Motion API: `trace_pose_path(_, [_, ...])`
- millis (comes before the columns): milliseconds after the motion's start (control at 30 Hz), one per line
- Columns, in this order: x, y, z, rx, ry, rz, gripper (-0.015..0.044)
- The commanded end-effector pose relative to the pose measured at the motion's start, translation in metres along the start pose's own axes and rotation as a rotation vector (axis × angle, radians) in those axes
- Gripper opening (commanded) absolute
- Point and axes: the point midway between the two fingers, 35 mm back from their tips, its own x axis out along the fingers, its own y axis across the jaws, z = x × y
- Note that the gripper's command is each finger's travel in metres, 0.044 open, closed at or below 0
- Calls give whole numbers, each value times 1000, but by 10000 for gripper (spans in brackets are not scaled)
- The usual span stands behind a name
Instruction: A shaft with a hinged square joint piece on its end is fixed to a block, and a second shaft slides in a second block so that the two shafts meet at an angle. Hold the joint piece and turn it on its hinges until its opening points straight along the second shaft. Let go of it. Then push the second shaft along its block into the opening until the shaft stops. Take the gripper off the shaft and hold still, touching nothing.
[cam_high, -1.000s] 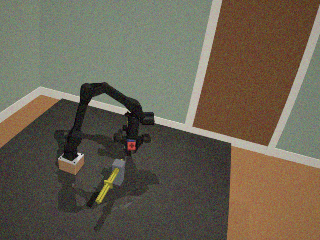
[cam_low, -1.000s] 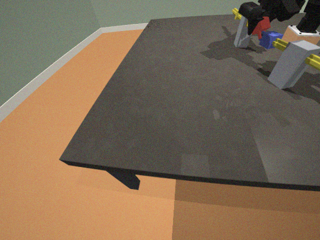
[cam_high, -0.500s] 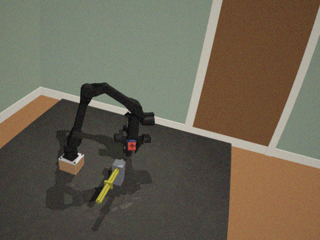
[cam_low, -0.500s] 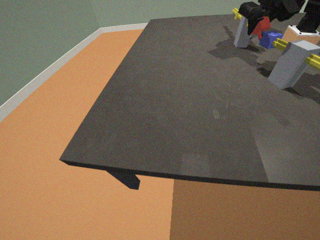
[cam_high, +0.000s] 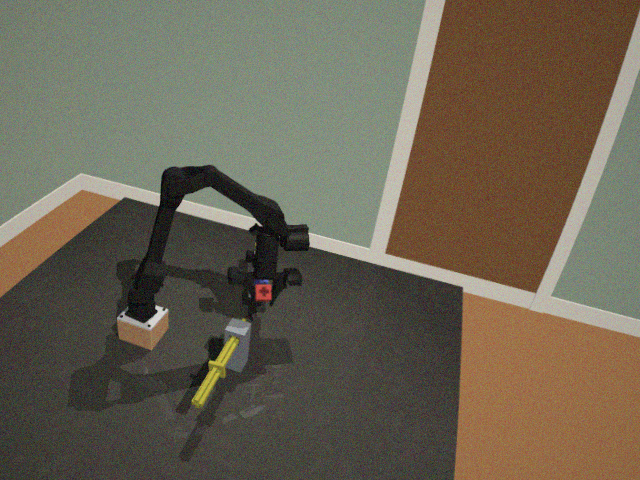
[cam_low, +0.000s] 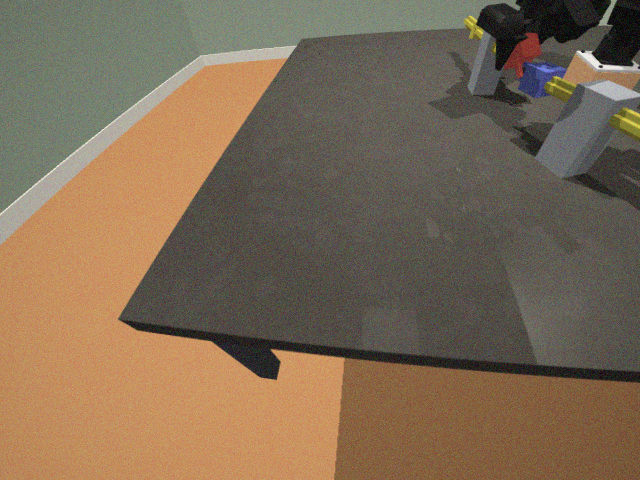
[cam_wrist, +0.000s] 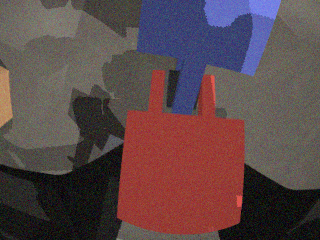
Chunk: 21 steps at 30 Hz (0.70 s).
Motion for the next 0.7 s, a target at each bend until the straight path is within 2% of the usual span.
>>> trace_pose_path(0, [1,0,0,7,-13,2,0])
trace_pose_path(667, [16,9,-6,202,-358,10,0])
